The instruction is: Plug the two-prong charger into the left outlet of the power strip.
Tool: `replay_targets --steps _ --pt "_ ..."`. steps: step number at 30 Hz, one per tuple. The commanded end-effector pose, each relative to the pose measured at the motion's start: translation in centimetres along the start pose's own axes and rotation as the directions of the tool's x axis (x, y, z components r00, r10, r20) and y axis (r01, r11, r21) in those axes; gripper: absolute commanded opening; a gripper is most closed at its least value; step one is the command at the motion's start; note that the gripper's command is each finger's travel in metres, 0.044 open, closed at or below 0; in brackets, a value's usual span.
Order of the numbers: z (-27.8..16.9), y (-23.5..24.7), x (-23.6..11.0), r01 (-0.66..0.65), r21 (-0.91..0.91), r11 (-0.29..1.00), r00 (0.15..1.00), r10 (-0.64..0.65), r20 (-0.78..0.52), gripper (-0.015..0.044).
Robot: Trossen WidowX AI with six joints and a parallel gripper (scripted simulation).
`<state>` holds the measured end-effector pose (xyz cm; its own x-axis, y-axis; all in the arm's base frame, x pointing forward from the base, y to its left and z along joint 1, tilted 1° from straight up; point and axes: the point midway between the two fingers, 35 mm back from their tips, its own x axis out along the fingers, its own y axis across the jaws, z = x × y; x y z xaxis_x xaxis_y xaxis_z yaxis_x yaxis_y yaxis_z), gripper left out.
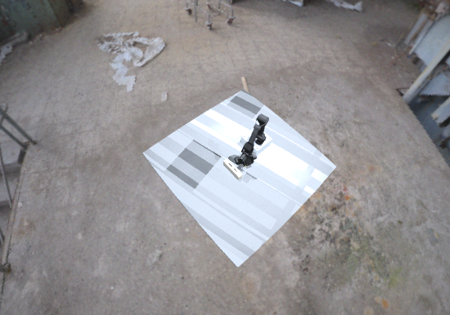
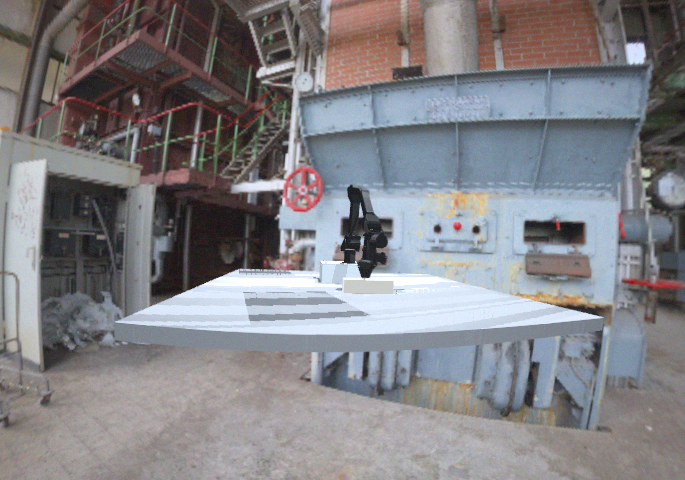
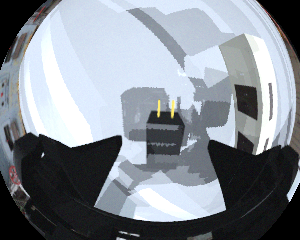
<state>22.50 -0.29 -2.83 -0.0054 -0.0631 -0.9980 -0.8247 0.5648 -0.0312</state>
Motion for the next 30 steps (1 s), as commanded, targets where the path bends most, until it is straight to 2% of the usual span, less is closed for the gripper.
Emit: replay_targets --steps 1,12,24,30 --pt "-0.2 0.2 0.8 -0.004 0.006 1.000 1.000 0.004 -0.008 0.0440" --pt "-0.2 0.3 2.0 -0.005 0.006 1.000 1.000 0.005 -0.008 0.0440" --pt "0.0 0.2 1.7 -0.003 0.000 1.000 1.000 0.003 -0.002 0.0125" --pt "0.0 0.2 1.7 -0.003 0.000 1.000 1.000 0.003 -0.002 0.0085"
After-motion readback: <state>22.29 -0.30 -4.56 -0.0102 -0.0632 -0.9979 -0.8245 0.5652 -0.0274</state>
